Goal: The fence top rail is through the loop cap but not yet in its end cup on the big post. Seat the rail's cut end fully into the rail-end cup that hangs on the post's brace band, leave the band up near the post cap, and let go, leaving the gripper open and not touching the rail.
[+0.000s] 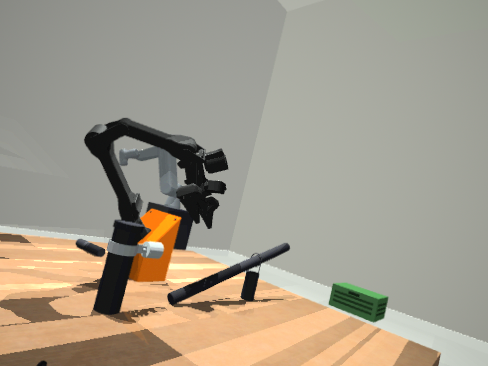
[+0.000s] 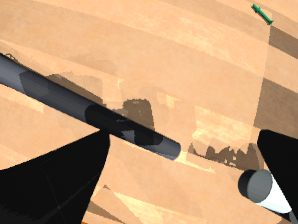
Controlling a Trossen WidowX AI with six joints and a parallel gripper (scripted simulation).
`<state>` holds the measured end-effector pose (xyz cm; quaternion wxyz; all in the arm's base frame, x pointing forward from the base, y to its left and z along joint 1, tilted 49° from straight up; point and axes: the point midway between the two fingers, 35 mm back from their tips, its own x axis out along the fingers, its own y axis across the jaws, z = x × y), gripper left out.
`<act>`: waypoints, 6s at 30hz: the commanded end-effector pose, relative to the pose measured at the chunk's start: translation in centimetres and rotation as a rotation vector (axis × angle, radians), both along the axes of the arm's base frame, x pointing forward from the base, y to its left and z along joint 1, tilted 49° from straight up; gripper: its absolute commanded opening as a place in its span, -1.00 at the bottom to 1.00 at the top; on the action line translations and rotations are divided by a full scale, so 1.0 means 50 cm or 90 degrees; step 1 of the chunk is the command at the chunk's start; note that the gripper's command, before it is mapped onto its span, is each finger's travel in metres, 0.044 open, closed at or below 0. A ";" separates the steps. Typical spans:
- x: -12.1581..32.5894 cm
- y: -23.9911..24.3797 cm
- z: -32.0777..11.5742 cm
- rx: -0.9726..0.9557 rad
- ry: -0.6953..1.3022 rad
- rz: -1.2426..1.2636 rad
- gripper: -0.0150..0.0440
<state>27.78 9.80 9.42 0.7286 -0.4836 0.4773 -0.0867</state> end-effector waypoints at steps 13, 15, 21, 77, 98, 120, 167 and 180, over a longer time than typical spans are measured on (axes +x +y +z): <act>-0.016 0.062 -0.017 0.086 -0.115 -0.117 1.00; -0.011 0.061 -0.028 0.056 -0.073 -0.098 1.00; 0.019 0.044 -0.110 -0.116 0.226 0.030 1.00; 0.047 -0.100 -0.333 -0.249 0.686 0.261 1.00; 0.048 -0.152 -0.377 -0.251 0.686 0.259 1.00; 0.048 -0.161 -0.385 -0.251 0.687 0.259 -0.16; 0.031 -0.115 -0.216 -0.420 0.743 0.124 -0.49; 0.035 -0.110 -0.208 -0.420 0.743 0.124 -0.49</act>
